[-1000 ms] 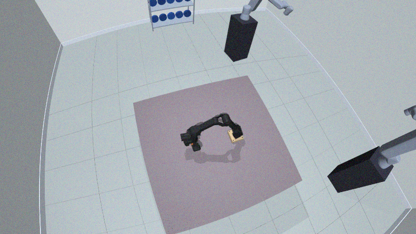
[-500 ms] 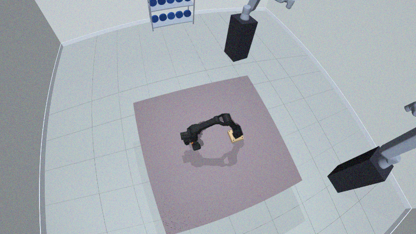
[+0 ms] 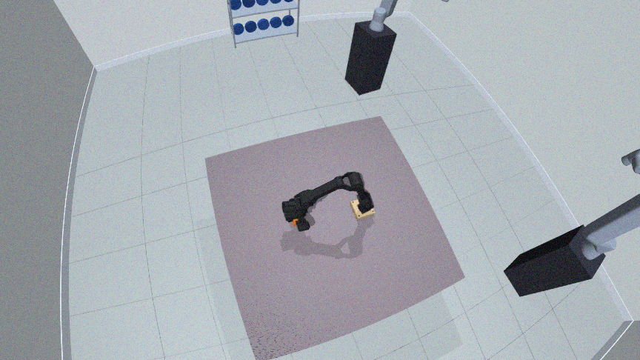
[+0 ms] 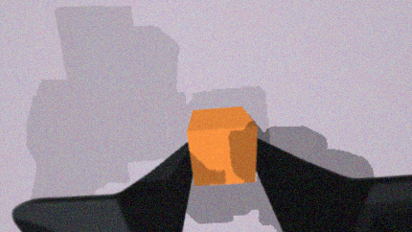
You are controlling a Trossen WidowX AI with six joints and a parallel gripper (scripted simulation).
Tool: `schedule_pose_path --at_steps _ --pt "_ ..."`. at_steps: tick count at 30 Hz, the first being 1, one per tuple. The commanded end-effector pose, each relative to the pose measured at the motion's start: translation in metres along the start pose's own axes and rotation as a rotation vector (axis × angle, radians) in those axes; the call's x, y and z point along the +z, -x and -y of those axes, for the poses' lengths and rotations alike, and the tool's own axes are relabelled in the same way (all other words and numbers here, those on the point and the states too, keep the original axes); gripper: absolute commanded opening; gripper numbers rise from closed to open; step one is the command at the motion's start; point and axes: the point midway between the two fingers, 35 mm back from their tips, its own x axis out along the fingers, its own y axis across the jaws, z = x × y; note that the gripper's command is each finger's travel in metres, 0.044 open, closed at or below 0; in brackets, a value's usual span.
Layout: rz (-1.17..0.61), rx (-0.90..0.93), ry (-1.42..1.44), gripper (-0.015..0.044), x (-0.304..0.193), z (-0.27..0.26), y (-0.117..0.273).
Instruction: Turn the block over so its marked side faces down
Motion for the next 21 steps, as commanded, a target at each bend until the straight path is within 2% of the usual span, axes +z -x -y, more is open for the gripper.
schedule_pose_path --at_steps 1,21 --pt "0.077 0.002 0.003 0.0 0.0016 -0.0002 0.0038" --pt "0.335 0.0 0.007 0.0 -0.0064 -0.0007 0.0051"
